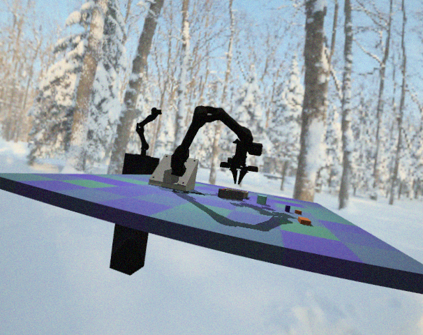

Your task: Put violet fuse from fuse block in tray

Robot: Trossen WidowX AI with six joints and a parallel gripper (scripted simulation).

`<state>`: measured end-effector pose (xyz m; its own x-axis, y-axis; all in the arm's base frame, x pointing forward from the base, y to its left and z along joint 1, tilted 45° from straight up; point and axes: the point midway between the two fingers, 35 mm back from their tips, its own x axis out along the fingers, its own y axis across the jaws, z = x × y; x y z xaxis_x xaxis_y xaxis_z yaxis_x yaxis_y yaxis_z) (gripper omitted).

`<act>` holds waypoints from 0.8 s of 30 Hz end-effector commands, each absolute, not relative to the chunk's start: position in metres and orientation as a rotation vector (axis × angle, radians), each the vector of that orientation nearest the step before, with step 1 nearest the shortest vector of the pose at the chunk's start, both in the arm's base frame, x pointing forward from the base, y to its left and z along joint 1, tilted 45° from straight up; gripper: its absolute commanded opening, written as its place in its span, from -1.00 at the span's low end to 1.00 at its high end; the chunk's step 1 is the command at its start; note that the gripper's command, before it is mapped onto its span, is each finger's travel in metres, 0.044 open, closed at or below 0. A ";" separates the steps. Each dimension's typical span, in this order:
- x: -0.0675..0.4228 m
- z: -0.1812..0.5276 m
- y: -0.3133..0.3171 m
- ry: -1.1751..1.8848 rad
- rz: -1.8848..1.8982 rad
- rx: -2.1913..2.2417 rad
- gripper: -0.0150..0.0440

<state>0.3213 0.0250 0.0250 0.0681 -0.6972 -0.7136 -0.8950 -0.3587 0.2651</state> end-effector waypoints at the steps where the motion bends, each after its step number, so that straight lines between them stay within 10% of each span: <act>1: 0.319 0.025 0.022 1.635 1.190 -2.081 -0.24; 24: 0.320 0.009 0.009 1.635 1.189 -2.082 -0.24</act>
